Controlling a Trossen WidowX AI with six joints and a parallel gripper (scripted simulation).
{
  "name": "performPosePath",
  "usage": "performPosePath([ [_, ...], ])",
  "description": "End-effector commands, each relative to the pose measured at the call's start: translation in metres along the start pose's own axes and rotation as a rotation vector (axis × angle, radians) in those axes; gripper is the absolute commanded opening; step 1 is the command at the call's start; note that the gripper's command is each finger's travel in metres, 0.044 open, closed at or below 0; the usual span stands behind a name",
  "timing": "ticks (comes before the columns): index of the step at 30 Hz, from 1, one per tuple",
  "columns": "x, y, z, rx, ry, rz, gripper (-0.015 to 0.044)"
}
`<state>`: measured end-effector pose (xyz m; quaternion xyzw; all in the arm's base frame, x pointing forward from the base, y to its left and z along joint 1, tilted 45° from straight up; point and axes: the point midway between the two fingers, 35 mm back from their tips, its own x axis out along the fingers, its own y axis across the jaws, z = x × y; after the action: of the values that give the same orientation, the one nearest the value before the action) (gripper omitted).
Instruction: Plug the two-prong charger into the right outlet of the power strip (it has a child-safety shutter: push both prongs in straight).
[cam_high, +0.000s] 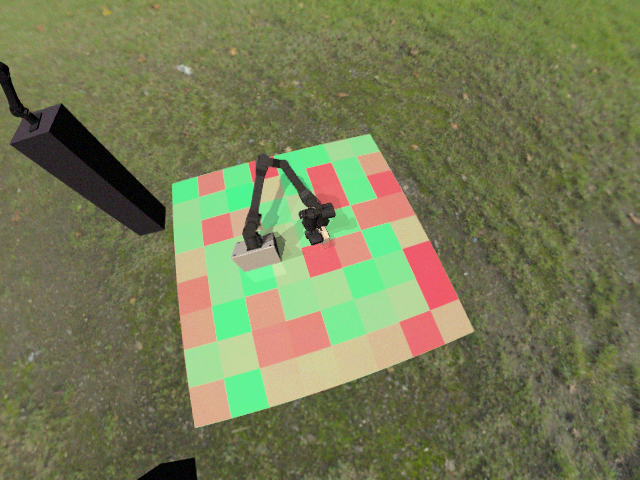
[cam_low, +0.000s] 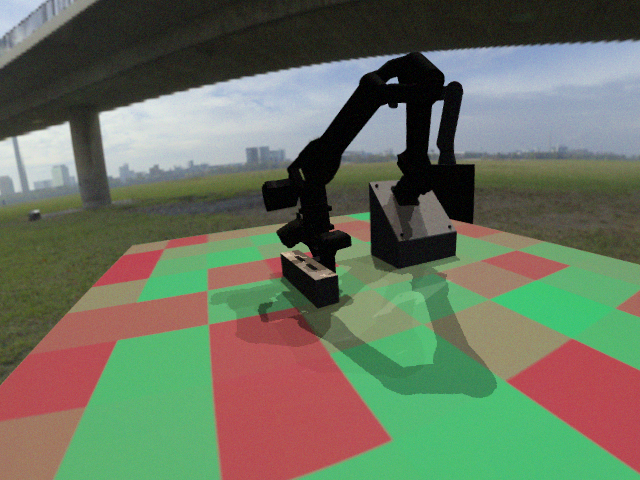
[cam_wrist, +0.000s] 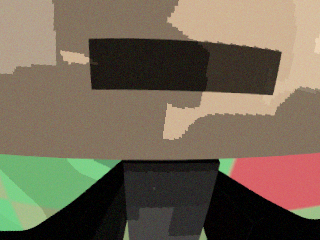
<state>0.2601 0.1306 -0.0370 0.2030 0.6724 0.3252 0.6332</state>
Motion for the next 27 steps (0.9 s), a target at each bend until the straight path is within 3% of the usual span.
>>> performPosePath([
  [1, -0.001, 0.001, 0.007, -0.006, -0.012, 0.001, 0.0],
  [27, -0.002, 0.001, 0.017, -0.006, -0.013, 0.001, 0.0],
])
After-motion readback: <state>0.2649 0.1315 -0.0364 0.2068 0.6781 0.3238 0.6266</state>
